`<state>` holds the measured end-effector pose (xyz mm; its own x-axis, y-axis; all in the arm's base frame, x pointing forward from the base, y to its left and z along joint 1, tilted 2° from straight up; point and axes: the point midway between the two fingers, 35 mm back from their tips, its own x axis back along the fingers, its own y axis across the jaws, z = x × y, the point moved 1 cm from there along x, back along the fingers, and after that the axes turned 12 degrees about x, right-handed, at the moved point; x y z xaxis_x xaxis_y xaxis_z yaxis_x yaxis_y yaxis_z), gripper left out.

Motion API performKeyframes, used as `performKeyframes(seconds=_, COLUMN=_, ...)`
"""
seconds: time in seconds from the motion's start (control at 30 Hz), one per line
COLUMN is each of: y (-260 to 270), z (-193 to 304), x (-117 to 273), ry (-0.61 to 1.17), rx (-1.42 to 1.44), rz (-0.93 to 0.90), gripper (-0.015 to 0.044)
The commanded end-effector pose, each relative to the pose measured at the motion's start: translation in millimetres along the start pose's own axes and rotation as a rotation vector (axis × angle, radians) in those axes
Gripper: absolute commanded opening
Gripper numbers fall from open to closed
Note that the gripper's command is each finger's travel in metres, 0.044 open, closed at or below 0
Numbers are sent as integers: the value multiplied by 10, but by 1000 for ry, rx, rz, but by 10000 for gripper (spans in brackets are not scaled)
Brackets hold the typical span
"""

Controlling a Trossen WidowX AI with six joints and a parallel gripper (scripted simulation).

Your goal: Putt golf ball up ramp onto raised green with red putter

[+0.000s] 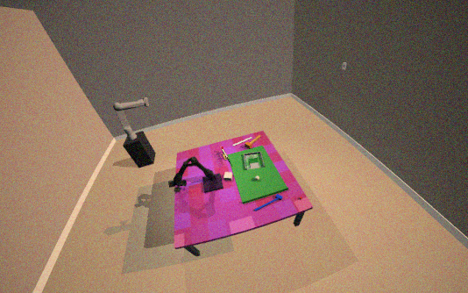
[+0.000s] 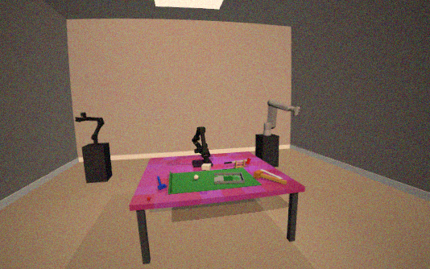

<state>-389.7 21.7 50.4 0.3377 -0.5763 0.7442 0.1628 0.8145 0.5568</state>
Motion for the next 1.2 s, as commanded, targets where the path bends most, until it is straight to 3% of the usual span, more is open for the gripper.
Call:
performKeyframes(seconds=0.0, y=-20, z=3, x=16, ry=5, rx=-1, rz=3, gripper=426)
performKeyframes(seconds=0.3, y=-1139, z=-139, x=1001, ry=167, rx=87, rz=234, gripper=440)
performKeyframes(seconds=0.63, y=-2107, z=-1094, x=2224, ry=239, rx=265, rz=524, gripper=440)
performKeyframes(seconds=0.93, y=-2334, z=-2352, x=3267, ry=272, rx=459, rz=767, gripper=440)
performKeyframes(seconds=1.17, y=-2117, z=-3354, x=3757, ry=202, rx=596, rz=923, gripper=440)
